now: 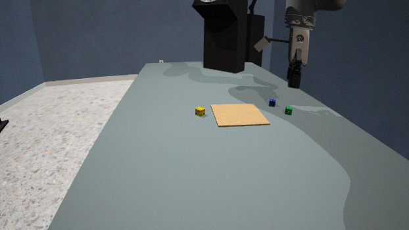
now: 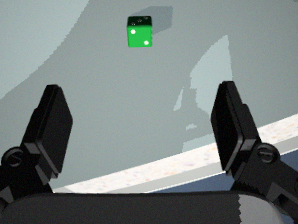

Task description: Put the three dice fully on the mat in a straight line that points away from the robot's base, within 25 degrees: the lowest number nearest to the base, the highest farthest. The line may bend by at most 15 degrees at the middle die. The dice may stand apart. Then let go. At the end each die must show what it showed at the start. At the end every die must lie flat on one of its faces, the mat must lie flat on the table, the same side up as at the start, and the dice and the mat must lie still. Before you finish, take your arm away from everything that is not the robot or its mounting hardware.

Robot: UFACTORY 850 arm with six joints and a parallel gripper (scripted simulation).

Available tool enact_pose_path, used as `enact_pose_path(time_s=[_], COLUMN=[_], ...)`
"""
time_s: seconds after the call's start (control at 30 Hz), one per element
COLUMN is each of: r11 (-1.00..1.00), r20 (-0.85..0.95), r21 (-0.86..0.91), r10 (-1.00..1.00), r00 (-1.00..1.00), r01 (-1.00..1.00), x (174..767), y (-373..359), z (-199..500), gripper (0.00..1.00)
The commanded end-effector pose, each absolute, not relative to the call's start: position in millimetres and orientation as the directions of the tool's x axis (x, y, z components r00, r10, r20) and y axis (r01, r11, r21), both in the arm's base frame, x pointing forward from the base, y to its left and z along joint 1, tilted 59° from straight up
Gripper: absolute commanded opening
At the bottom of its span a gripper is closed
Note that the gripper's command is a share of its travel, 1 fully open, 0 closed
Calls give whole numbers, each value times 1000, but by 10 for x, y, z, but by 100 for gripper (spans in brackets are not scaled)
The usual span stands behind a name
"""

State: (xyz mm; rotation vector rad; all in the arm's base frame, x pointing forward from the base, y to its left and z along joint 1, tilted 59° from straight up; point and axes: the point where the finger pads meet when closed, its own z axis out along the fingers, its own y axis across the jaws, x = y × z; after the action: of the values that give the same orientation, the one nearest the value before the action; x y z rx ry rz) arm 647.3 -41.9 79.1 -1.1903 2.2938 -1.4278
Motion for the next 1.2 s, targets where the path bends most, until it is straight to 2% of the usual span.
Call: enact_pose_path(time_s=[0.0,0.03,1.17], r11=[214,214,214], r20=[238,238,238], r21=[-822,-822,-822], r10=[-713,-713,-713], r00=[-659,-659,-659], r01=[-528,-528,-528], x=[6530,6530,6530], y=[-450,-450,-450], z=[759,759,759], gripper=[100,36,36])
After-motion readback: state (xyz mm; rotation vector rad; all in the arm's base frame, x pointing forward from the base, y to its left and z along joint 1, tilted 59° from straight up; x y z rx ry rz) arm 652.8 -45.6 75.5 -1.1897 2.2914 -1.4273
